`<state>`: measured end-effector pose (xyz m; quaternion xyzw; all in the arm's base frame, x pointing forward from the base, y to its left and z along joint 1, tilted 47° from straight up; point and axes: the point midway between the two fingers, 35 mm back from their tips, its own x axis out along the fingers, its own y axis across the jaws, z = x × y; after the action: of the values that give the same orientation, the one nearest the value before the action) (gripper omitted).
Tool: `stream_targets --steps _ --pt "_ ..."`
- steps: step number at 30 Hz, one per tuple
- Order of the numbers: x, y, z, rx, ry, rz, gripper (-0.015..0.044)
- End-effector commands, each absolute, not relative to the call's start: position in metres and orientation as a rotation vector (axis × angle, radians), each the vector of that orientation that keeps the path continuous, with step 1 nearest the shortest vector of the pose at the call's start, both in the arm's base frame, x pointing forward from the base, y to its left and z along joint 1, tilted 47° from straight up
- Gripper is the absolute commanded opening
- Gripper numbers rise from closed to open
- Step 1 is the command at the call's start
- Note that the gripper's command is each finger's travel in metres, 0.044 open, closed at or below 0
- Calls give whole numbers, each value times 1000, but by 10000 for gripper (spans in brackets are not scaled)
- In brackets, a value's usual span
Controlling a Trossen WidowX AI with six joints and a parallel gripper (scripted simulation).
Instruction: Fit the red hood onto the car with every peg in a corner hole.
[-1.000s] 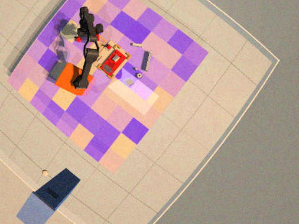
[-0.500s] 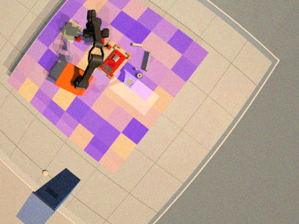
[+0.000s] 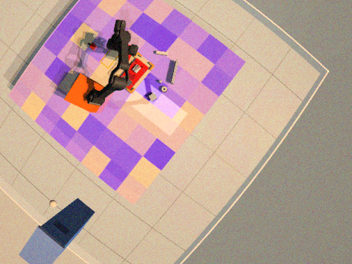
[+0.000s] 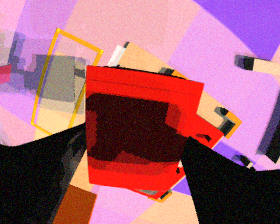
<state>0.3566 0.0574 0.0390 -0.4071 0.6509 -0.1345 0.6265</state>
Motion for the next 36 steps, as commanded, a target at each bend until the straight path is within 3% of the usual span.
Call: stream_targets --steps 1,17,36 --pt "353 43 54 -871 1462 -369 0" --pt "326 -13 102 -627 1346 -608 0" --pt "330 -52 72 -626 1344 -612 0"
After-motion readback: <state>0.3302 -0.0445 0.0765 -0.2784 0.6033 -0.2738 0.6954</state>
